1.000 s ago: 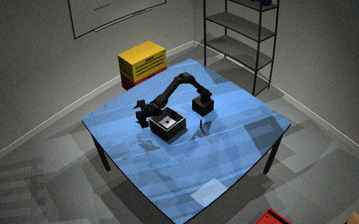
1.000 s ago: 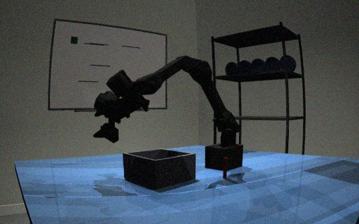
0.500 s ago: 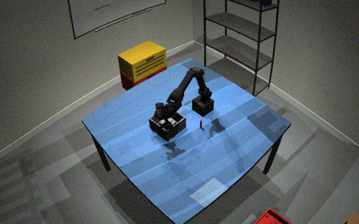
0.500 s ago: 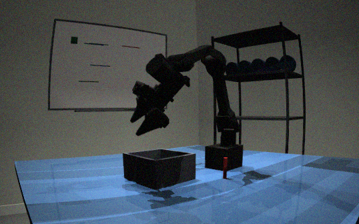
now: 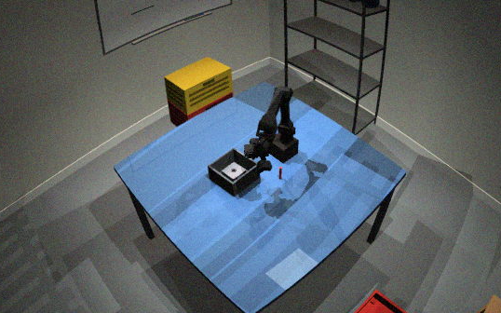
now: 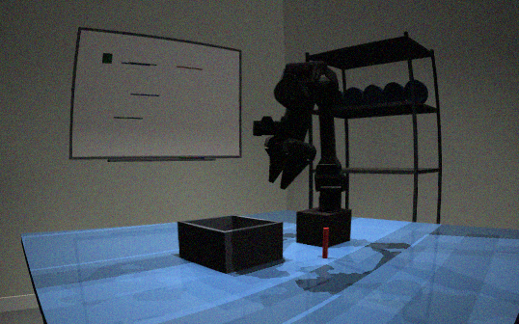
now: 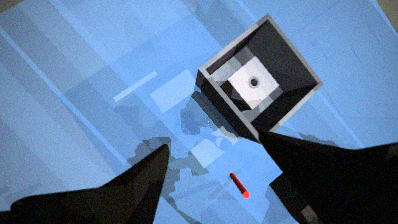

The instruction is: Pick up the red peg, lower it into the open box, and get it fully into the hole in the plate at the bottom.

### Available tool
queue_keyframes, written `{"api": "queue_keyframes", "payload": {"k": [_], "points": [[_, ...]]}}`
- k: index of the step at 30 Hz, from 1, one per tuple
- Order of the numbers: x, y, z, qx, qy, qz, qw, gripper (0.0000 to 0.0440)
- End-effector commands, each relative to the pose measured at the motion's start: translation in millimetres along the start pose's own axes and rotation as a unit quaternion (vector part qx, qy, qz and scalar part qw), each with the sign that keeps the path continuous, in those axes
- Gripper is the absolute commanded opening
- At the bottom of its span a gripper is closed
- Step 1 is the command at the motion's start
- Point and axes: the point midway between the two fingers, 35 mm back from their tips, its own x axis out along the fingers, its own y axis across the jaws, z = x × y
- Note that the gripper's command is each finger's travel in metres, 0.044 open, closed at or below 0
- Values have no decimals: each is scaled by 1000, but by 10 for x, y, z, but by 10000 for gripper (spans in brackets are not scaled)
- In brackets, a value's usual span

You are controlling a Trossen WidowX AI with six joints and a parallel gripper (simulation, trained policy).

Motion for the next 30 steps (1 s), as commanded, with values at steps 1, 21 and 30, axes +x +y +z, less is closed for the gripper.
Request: {"api": "queue_keyframes", "payload": {"k": [1,21,30], "points": [[-102,-97,-357,36,48,-5,998,440],[79,-545,-1341,112,167,-105,974,440],[369,-600,-1509,125,187,-117,967,440]]}}
